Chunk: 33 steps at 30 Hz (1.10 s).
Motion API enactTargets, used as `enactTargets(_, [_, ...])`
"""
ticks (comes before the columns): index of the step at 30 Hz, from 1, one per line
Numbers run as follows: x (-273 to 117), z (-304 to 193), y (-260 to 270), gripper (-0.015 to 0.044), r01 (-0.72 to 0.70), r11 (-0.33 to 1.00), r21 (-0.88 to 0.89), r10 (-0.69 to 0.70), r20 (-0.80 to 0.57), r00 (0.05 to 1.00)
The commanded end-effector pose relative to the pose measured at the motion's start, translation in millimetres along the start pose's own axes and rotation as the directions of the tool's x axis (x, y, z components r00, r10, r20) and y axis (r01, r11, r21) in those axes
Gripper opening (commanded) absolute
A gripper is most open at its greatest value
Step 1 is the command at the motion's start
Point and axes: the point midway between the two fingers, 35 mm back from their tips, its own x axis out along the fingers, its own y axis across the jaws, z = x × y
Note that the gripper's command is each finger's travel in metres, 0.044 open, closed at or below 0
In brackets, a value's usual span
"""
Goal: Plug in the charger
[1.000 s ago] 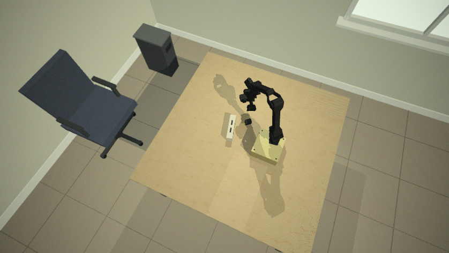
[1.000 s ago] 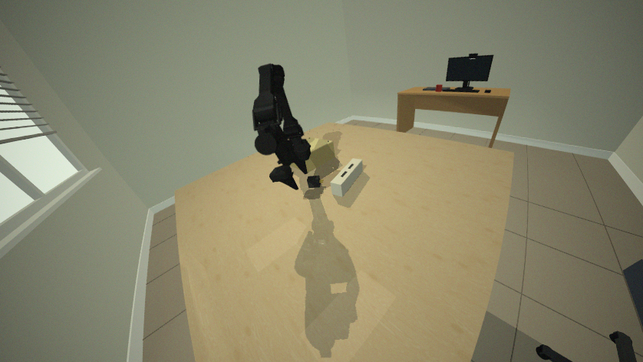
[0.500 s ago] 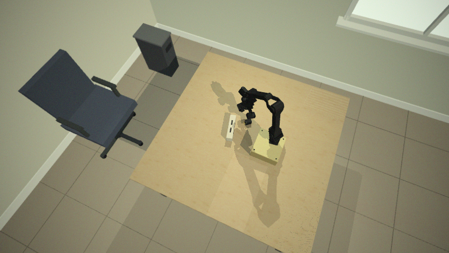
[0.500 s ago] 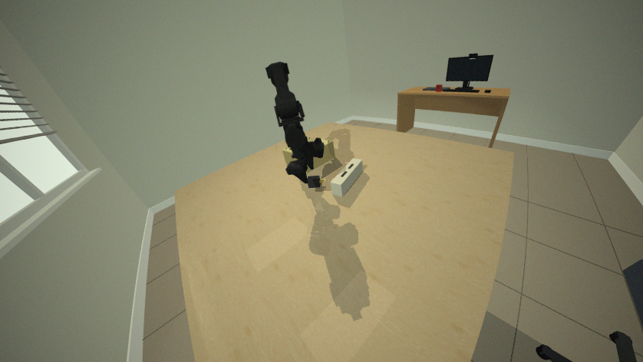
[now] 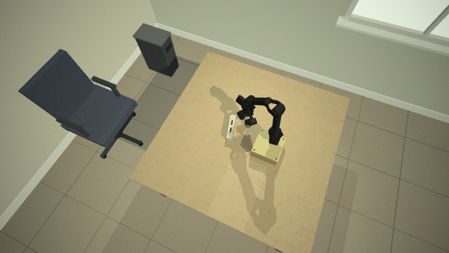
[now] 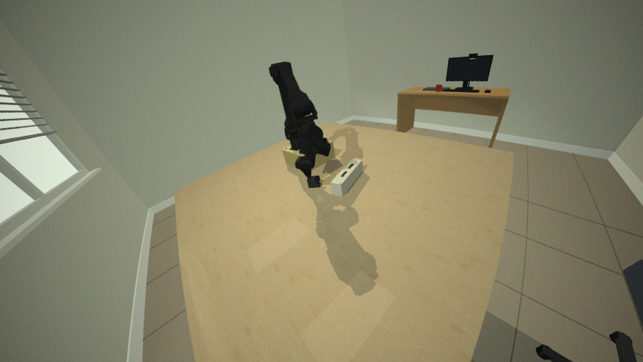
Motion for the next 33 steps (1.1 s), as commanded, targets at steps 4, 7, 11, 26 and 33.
enactTargets(4, [5, 0, 0, 0.044, 0.019, 1.0, 0.001, -0.019, -0.007, 1.0])
enactTargets(7, [11, 0, 0, 0.044, 0.019, 1.0, 0.001, -0.019, -0.007, 1.0])
enactTargets(11, [13, 0, 0, 0.044, 0.019, 1.0, 0.001, -0.019, -0.007, 1.0])
enactTargets(26, [37, 2, -1, 0.044, 0.018, 1.0, 0.001, -0.018, -0.007, 1.0])
enactTargets(33, [48, 3, -1, 0.044, 0.018, 1.0, 0.001, -0.018, -0.007, 1.0])
